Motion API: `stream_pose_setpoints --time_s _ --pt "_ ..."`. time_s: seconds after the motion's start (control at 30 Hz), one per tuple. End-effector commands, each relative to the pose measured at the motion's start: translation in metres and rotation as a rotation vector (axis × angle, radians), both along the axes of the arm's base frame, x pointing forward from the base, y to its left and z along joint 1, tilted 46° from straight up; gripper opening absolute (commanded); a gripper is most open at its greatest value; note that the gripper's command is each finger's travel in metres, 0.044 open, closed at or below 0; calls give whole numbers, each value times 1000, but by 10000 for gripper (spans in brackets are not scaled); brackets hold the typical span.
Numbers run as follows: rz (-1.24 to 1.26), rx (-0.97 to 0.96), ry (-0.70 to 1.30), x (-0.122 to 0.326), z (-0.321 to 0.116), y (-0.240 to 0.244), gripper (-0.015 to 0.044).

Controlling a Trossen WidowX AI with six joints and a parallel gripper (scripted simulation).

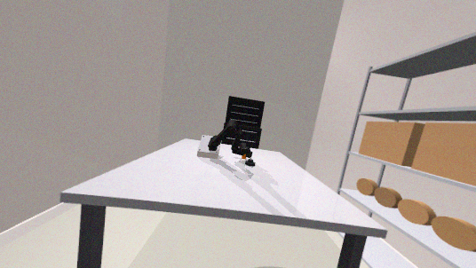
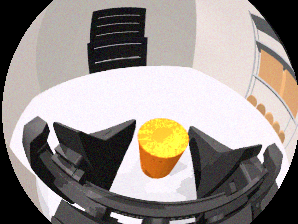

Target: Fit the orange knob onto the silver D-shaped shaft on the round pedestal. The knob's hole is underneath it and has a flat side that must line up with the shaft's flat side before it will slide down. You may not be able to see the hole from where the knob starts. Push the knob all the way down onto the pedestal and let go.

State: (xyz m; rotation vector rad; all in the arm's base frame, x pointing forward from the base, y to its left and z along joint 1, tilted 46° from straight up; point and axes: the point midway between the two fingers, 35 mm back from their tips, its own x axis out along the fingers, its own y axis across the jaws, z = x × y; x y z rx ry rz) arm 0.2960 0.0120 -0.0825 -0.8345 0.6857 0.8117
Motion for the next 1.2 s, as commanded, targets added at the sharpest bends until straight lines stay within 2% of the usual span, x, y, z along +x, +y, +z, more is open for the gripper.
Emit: stream_pose_setpoints --time_s 0.0,0.13,0.33,0.57,0.73,0.97,1.17 --pt "0 0 0 0 0 0 339" --pt "0 0 0 0 0 0 440" --pt "0 0 0 1 1 1 440" --pt "1 1 -1 6 51 53 440" --pt "-20 -10 37 7 53 59 440" --pt "-216 -236 386 12 25 65 440" --pt "-360 -545 560 9 26 69 440"
